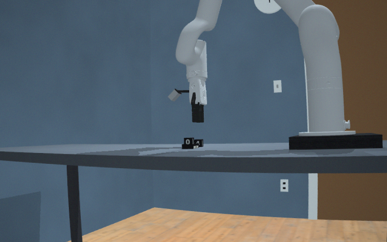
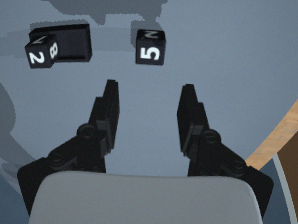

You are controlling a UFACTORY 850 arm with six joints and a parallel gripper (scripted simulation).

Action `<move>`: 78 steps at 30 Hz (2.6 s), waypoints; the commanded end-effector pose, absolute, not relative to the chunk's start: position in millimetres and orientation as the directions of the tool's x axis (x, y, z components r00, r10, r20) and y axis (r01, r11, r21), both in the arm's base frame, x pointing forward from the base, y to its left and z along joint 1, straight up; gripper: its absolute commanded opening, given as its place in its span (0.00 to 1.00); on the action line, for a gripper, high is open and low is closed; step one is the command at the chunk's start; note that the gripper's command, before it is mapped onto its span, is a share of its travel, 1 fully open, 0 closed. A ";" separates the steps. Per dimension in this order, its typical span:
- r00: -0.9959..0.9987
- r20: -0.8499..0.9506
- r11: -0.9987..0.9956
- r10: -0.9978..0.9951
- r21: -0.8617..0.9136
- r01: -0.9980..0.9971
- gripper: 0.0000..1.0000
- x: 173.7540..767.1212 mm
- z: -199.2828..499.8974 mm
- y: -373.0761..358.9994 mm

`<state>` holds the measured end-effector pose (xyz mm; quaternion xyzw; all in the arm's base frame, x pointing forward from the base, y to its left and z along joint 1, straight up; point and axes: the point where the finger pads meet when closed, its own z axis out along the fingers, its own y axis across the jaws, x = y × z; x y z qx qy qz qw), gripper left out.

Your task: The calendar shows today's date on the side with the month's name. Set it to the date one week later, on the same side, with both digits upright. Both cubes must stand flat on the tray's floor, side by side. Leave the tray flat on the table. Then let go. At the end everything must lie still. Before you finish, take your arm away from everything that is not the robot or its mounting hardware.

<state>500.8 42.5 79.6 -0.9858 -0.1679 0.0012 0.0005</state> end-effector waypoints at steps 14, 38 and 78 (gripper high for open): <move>0.944 0.000 -0.944 0.331 -0.001 0.331 1.00 501.6 83.0 42.6; 0.798 0.000 -0.798 0.602 -0.001 0.602 1.00 498.8 82.8 54.5; -0.088 0.001 0.088 0.996 -0.001 0.996 1.00 487.5 82.0 92.8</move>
